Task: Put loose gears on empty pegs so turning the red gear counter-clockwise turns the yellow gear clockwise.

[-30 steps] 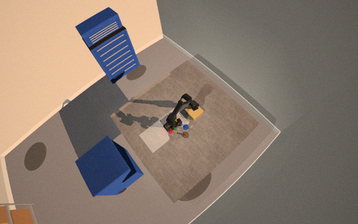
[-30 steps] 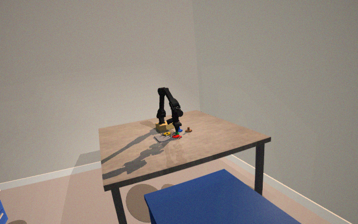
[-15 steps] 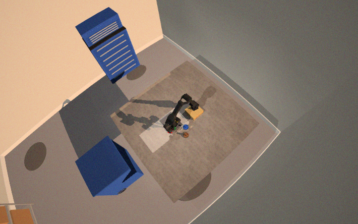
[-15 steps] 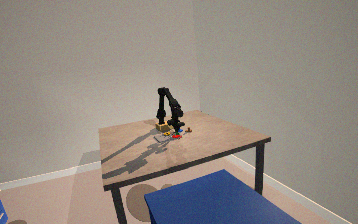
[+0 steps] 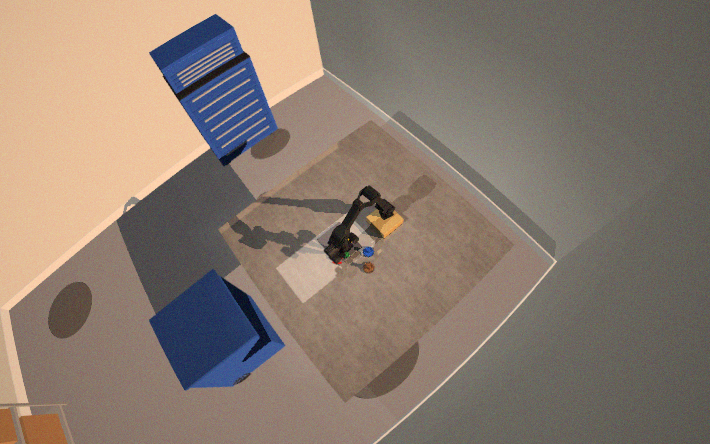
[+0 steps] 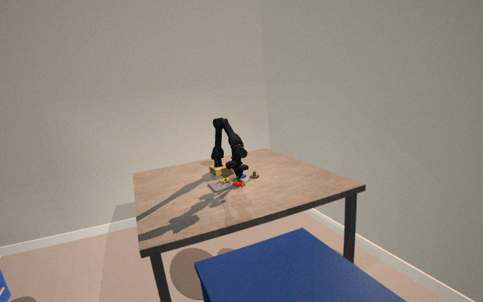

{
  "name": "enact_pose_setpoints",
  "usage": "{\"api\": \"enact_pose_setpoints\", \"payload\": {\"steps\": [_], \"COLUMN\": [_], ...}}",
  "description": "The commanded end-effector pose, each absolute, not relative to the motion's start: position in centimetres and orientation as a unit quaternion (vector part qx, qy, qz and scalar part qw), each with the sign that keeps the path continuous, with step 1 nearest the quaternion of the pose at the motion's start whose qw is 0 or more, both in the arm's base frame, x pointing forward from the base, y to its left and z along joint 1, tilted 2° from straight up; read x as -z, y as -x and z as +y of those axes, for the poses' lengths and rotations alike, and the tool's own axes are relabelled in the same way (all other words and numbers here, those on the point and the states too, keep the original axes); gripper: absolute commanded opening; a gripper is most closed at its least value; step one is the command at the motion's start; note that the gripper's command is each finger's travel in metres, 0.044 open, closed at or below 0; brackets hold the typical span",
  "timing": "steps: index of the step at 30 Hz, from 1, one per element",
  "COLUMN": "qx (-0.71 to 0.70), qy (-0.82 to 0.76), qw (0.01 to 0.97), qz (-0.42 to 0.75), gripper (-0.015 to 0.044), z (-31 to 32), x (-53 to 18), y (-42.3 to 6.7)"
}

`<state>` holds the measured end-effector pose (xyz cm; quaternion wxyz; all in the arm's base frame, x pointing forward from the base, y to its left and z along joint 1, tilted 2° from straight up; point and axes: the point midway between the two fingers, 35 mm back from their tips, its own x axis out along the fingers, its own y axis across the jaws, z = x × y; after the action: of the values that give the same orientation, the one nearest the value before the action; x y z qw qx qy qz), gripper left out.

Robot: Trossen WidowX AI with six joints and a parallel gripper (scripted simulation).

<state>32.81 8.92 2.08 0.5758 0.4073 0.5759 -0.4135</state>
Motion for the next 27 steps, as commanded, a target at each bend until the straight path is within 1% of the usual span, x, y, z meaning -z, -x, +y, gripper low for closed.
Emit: {"api": "enact_pose_setpoints", "payload": {"steps": [1,6,10,13,17,21,22,25,27], "qx": [0.429,0.448,0.451,0.39,0.231,0.058,0.014,-0.119,-0.166], "qy": [-0.422,-0.442,-0.445,-0.386,-0.229,-0.058,-0.014,0.116,0.162], "qw": [0.565,0.55,0.548,0.591,0.667,0.703,0.705,0.694,0.685], "qz": [0.564,0.549,0.546,0.591,0.67,0.707,0.709,0.7,0.691], "gripper": [0.014,0.014,0.014,0.0219,0.0324,0.0429,0.044,0.044,0.044], "z": [9.0,9.0,9.0,10.3,13.5,16.5,17.2,19.3,20.1], "x": [-3.0,-6.3,-6.8,-5.9,-6.0,-6.0,-6.0,-6.0,-6.0], "y": [-32.9,-32.8,-32.8,-32.5,-31.1,-29.5,-29.0,-27.6,-27.0]}}
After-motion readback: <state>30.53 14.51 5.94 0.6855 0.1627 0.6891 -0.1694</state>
